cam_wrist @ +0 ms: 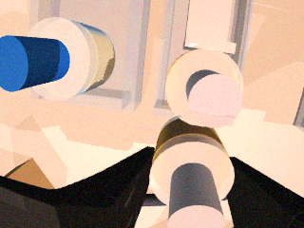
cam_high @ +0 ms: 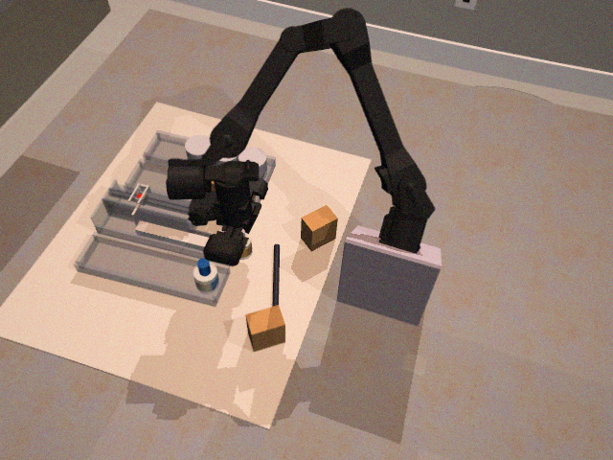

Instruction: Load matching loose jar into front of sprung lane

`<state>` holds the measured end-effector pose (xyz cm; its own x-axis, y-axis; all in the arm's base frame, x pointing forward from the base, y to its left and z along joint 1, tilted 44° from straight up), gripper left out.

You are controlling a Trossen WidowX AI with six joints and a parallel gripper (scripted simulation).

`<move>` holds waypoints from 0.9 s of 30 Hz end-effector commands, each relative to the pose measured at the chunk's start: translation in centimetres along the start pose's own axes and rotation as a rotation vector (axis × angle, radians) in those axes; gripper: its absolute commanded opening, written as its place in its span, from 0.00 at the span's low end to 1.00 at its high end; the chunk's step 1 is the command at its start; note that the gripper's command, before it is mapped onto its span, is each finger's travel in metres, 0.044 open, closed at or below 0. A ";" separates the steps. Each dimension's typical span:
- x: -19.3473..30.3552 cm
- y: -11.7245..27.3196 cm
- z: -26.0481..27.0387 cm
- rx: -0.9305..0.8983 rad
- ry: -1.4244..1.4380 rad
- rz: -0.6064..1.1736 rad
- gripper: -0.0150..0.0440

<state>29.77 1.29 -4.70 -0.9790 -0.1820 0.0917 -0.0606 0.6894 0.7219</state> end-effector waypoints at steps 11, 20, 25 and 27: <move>-1.3 0.3 -0.3 0.002 -0.011 -0.019 0.25; -1.6 0.3 -0.3 0.002 -0.011 -0.020 0.25; -1.8 0.3 -0.3 0.002 -0.011 -0.020 0.25; -1.9 0.3 -0.3 0.002 -0.011 -0.020 0.25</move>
<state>30.41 1.36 -4.69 -0.9777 -0.1828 0.1033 -0.0531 0.6911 0.7208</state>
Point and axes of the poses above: the point midway between the two fingers, 35 mm back from their tips, its own y axis back along the fingers, its own z axis across the jaws, x = y × z, the point moved 2 cm from there along y, back along the fingers, and after that the axes turned 5 degrees about y, right-handed, at the moved point
